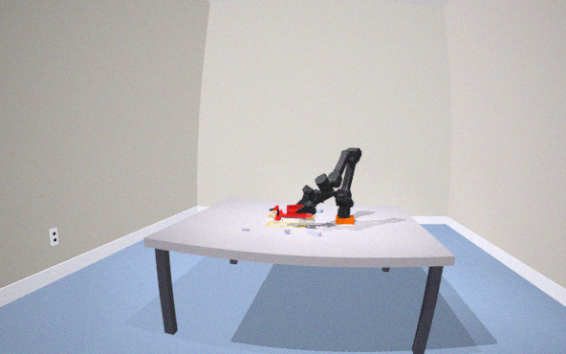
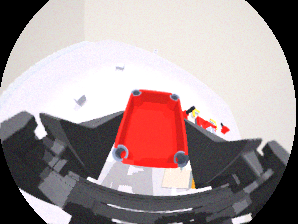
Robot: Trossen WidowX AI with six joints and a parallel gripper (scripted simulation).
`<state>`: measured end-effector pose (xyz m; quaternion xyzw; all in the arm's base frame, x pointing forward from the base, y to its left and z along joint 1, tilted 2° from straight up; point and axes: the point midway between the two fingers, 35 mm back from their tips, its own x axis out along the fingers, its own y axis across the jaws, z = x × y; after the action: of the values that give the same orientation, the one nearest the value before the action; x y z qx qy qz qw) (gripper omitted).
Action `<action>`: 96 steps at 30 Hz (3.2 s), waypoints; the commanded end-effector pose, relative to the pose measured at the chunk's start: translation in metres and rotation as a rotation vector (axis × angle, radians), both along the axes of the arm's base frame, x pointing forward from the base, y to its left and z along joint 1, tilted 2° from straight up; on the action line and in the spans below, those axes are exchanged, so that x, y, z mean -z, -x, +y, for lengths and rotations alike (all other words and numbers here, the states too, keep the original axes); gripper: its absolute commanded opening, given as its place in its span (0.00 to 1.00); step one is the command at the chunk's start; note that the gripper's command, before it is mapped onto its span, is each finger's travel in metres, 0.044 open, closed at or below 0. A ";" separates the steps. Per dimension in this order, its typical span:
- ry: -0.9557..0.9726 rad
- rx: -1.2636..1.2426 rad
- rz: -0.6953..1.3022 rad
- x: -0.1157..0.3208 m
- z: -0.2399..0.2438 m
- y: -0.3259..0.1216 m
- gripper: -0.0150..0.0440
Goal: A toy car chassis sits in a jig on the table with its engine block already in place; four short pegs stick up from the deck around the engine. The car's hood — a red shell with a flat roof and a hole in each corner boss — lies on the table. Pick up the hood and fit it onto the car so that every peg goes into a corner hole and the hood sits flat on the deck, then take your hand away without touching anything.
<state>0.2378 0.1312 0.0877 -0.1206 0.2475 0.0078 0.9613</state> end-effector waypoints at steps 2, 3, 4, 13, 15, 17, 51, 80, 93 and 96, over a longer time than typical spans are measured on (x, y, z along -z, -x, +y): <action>0.116 -0.064 0.007 0.001 0.000 0.000 0.25; 0.137 -0.075 0.008 0.001 0.000 0.000 0.25; 0.157 -0.086 0.009 0.001 0.000 0.000 0.25; 0.344 -0.188 0.018 0.001 0.000 0.000 0.25; 0.386 -0.211 0.020 0.001 0.000 0.000 0.25; 0.428 -0.234 0.022 0.001 0.000 0.000 0.25; 1.110 -0.606 0.057 0.002 0.000 0.000 0.25; 1.898 -1.037 0.098 0.025 0.003 0.006 0.25; 2.203 -1.205 0.112 0.045 0.005 0.013 0.25; 2.151 -1.178 0.106 0.041 0.006 0.011 0.25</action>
<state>0.2265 0.1385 0.0467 -0.9466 0.0719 0.2380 0.2053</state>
